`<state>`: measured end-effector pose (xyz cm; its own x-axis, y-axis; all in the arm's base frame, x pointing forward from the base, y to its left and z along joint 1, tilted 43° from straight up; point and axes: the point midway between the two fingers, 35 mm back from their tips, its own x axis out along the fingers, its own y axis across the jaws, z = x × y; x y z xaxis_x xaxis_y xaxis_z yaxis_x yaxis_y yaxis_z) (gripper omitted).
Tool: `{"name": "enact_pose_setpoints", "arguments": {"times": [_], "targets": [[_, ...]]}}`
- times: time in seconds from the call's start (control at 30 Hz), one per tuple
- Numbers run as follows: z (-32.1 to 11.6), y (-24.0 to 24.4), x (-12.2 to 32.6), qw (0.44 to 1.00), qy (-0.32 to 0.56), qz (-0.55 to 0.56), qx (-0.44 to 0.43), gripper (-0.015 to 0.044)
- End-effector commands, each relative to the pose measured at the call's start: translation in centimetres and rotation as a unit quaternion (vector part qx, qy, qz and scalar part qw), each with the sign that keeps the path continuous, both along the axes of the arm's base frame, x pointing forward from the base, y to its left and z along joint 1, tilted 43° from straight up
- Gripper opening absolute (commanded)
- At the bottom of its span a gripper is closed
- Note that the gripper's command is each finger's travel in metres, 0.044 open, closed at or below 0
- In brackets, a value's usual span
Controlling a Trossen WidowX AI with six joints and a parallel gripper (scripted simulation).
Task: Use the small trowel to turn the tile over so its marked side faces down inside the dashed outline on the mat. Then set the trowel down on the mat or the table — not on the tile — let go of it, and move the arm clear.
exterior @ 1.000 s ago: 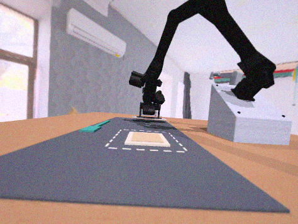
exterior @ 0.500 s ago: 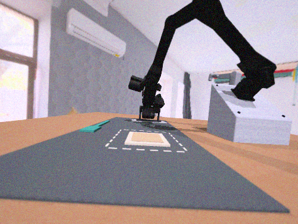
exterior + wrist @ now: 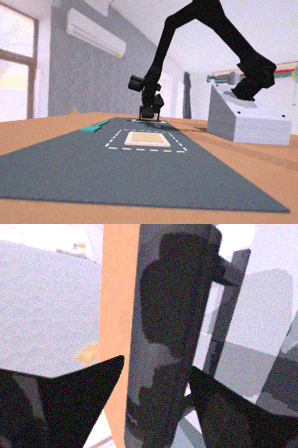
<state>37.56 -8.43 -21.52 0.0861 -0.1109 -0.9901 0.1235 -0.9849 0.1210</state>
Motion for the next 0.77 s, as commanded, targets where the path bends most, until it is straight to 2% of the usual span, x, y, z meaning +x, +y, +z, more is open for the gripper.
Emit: {"name": "enact_pose_setpoints", "arguments": {"times": [0.0, 0.73], "targets": [[0.0, -0.1, 0.1, 1.000, -0.001, -0.003, -0.003, 0.0300], [5.9, 0.7, -0.5, 1.000, 0.000, 0.000, 0.000, 0.0300]]}}
